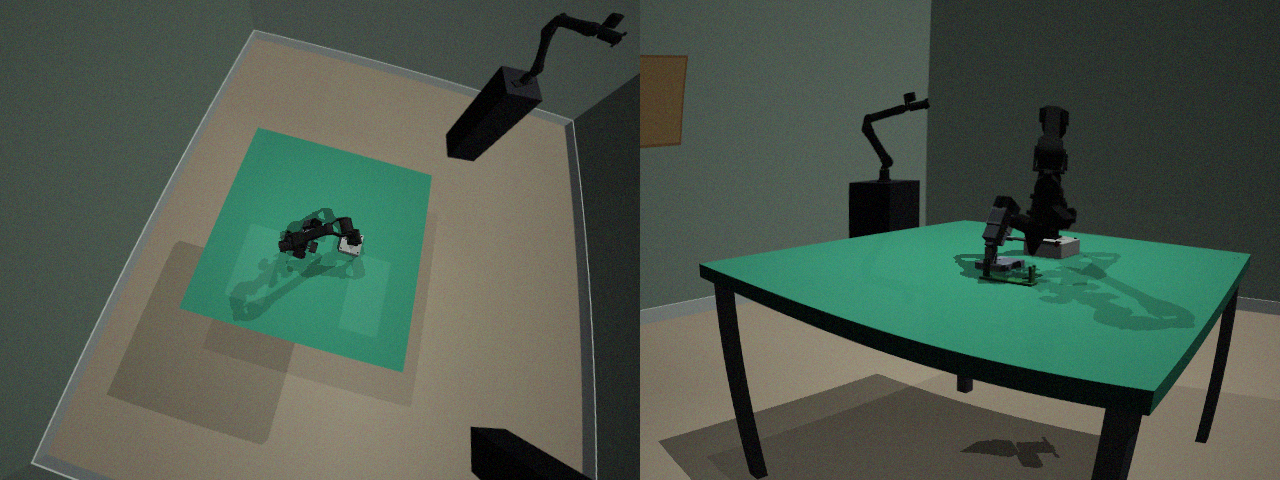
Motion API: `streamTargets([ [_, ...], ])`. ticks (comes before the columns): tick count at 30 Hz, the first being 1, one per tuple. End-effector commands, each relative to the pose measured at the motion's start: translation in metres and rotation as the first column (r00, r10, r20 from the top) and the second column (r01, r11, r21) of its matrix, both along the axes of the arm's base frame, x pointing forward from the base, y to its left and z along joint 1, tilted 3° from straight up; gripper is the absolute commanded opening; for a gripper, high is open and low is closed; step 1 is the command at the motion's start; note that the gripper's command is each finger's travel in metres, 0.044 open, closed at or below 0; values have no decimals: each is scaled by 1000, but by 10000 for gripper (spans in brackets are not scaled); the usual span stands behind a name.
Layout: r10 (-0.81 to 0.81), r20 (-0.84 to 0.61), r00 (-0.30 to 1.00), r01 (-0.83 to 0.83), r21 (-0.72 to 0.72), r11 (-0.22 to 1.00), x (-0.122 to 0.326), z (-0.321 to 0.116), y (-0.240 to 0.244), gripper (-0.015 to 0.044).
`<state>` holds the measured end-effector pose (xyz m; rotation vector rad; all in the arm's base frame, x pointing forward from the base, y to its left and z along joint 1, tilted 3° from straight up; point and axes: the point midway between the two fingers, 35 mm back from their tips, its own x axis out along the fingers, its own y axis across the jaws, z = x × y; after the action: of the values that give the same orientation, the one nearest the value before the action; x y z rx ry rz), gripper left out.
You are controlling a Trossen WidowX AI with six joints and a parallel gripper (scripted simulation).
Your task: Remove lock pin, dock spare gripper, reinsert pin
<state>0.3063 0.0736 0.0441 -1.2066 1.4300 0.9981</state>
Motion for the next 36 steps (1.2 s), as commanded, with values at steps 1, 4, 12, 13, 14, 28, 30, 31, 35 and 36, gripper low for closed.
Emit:
streamTargets([
  [1, -4, -1, 1000, 4, 5, 1000, -1, 0, -3, 0],
  [4, -5, 1, 1000, 5, 4, 1000, -1, 1, -6, 0],
  [12, -6, 2, 1000, 6, 4, 1000, -2, 0, -12, 0],
  [13, -6, 2, 1000, 6, 4, 1000, -2, 0, -12, 0],
  [14, -6, 3, 1000, 6, 4, 1000, -2, 0, -12, 0],
  [28, -6, 4, 1000, 6, 4, 1000, -1, -1, -22, 0],
  [30, -6, 4, 1000, 6, 4, 1000, -1, -1, -23, 0],
  [31, -6, 5, 1000, 6, 4, 1000, -1, -1, -23, 0],
  [35, -6, 5, 1000, 6, 4, 1000, -3, -1, -27, 0],
  [36, -6, 5, 1000, 6, 4, 1000, -3, -1, -27, 0],
])
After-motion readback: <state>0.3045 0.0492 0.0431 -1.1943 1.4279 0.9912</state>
